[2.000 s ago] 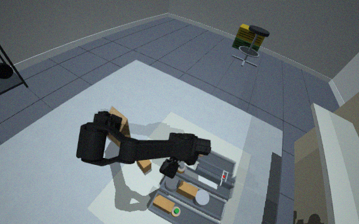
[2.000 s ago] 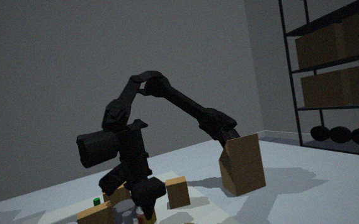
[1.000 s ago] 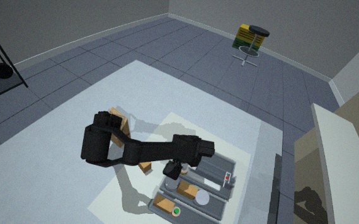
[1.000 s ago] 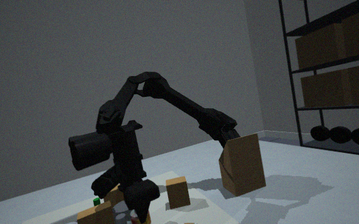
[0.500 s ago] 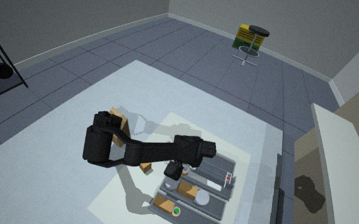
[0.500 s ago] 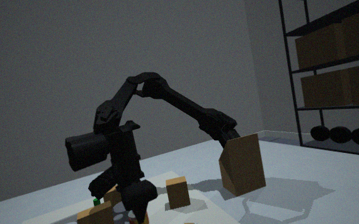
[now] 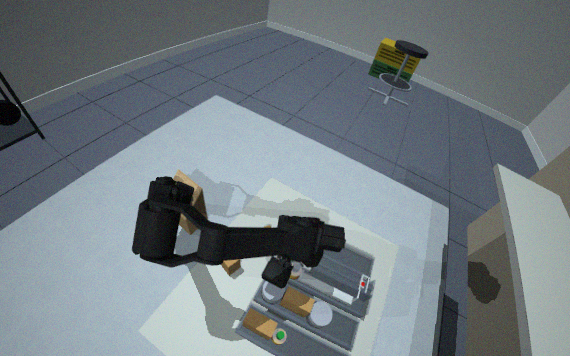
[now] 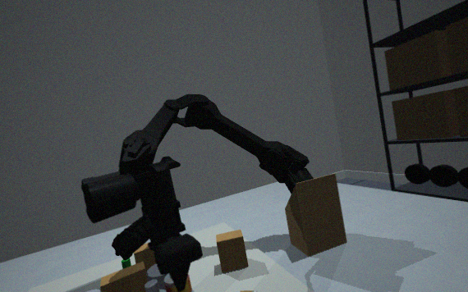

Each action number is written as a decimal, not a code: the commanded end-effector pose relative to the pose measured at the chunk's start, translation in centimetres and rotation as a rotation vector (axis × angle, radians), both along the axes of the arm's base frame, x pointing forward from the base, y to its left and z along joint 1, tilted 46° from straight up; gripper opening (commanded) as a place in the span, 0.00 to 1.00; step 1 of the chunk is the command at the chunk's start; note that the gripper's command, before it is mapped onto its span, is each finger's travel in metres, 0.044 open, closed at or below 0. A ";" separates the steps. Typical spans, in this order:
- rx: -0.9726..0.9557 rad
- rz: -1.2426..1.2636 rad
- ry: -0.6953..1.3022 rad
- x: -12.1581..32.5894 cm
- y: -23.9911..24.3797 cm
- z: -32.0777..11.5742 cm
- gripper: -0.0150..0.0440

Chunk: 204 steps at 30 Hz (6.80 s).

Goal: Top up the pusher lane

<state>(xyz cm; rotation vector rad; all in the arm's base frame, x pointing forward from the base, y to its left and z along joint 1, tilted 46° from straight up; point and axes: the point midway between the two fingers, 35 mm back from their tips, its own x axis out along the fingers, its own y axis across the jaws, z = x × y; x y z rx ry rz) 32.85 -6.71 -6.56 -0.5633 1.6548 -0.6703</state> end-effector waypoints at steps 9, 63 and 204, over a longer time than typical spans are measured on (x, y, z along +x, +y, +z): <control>-0.005 0.006 -0.025 0.8 0.0 0.2 0.25; -0.006 0.006 -0.025 1.1 -0.2 0.0 0.25; -0.007 0.006 -0.024 -0.4 -1.8 -1.6 0.25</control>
